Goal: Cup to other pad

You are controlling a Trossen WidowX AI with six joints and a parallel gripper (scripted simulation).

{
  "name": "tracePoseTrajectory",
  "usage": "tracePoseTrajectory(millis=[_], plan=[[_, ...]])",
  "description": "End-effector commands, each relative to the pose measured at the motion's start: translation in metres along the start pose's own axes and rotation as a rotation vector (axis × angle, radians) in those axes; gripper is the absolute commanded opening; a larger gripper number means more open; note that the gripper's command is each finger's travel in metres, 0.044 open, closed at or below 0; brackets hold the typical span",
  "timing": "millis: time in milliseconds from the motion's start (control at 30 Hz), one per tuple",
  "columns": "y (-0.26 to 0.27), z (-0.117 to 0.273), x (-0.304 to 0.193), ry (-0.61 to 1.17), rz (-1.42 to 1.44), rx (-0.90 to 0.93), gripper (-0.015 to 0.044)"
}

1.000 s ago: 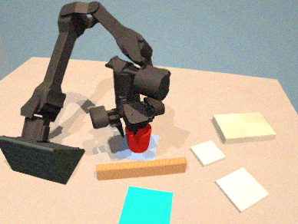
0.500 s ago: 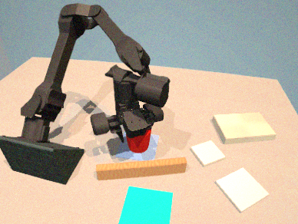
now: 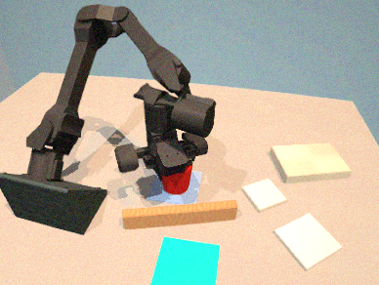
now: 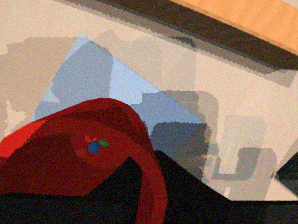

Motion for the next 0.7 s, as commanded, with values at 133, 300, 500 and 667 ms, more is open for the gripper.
tracePoseTrajectory(millis=[133, 300, 500, 667], plan=[[0.0, 0.0, 0.0, 0.0, 0.001, 0.0, 0.0], [0.001, 0.01, 0.001, -0.002, -0.001, -0.001, 0.0], [0.001, 0.028, 0.002, -0.003, -0.003, -0.003, 0.0], [0.001, 0.043, 0.003, -0.002, -0.005, -0.004, 0.0]])
Point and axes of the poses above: the point midway between the two fingers, 35 mm back from their tips, its own z axis back along the fingers, its own y axis across the jaws, x = y × z, the point moved 5 cm from there along z, back along the fingers, and after that the axes turned 7 degrees about -z, right-handed, at the moved point
